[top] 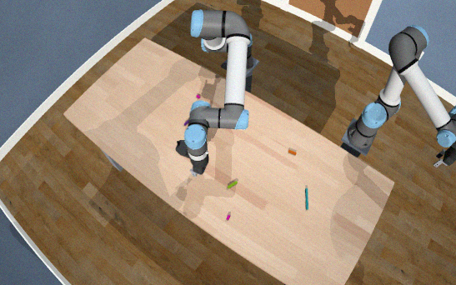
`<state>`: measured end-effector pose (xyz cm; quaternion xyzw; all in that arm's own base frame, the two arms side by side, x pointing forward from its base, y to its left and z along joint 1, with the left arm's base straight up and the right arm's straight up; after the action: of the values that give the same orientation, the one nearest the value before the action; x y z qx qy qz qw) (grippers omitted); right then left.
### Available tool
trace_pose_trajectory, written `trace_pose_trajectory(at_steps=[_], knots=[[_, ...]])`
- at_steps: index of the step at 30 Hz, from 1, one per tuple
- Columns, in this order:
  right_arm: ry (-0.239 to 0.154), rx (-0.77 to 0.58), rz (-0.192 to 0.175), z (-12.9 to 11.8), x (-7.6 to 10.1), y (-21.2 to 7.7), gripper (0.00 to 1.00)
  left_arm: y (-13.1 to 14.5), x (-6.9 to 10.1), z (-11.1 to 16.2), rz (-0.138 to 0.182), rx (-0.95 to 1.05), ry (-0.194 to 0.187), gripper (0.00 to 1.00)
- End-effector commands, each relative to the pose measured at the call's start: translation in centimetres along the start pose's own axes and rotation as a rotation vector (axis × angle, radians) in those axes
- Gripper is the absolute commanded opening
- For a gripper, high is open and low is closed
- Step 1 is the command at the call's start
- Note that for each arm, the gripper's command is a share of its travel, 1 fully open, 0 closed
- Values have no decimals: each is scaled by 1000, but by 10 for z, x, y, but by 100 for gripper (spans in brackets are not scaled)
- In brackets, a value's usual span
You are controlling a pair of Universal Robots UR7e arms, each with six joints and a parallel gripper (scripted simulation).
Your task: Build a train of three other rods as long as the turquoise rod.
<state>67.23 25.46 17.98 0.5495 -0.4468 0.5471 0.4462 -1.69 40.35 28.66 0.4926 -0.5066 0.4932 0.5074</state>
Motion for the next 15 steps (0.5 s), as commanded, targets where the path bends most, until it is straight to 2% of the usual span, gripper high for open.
trace_pose_trajectory(at_steps=[1, 13, 15], knots=[[2, -161, 4, 4, 1, 4, 100, 0, 0, 0, 0, 0, -1, 100], [1, -502, 4, 12, 1, 13, 100, 0, 0, 0, 0, 0, -1, 100], [1, -502, 4, 12, 1, 13, 100, 0, 0, 0, 0, 0, -1, 100]])
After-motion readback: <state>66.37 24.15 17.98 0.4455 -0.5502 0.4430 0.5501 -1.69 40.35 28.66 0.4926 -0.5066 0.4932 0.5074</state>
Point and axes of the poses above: on each arm, the point where the finger pads meet when closed, its own x axis back along the fingers, its own y axis across the jaws, z = x × y, the point moved 10 cm from there along x, back along the fingers, and after that the axes turned 4 degrees about -x, right-handed, at the moved point
